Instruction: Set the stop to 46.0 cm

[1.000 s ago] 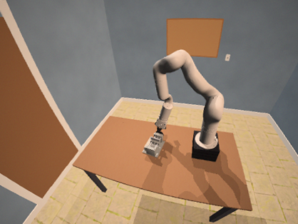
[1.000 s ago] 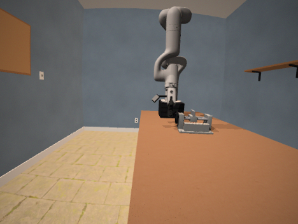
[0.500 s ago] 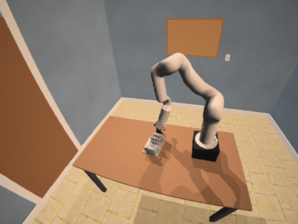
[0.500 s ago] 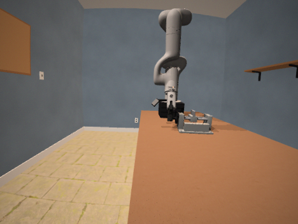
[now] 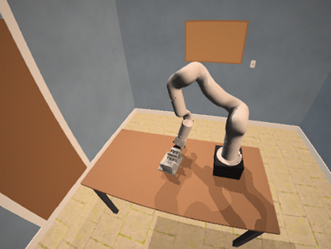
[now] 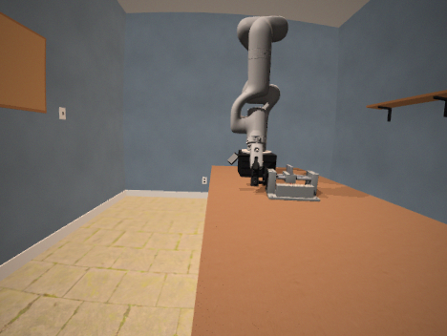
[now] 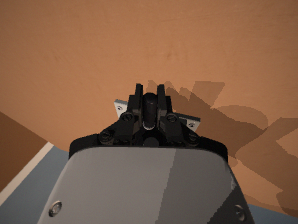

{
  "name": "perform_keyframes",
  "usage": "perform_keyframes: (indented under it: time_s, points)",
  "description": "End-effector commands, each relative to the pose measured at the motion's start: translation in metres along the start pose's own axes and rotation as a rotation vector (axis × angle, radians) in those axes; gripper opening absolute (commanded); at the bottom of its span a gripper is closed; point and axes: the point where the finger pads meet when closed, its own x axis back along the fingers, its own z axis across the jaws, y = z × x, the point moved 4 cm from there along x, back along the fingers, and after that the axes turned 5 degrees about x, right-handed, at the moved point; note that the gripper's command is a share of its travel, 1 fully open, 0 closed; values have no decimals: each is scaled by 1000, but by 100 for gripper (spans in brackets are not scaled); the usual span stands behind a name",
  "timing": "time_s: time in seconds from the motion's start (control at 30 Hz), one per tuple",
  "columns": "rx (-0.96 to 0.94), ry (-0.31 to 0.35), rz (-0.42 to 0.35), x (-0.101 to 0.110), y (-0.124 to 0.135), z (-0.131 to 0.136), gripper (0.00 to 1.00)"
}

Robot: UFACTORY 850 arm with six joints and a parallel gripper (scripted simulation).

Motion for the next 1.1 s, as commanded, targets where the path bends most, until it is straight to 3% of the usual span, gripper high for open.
perform_keyframes:
  time_s: [0.0, 0.47, 1.07]
  points:
    - [0, 0, 0, 0, 1, 7, 6]
    - [0, 0, 0, 19, 3, 30, 6]
    - [0, 0, 0, 43, 2, 27, 6]
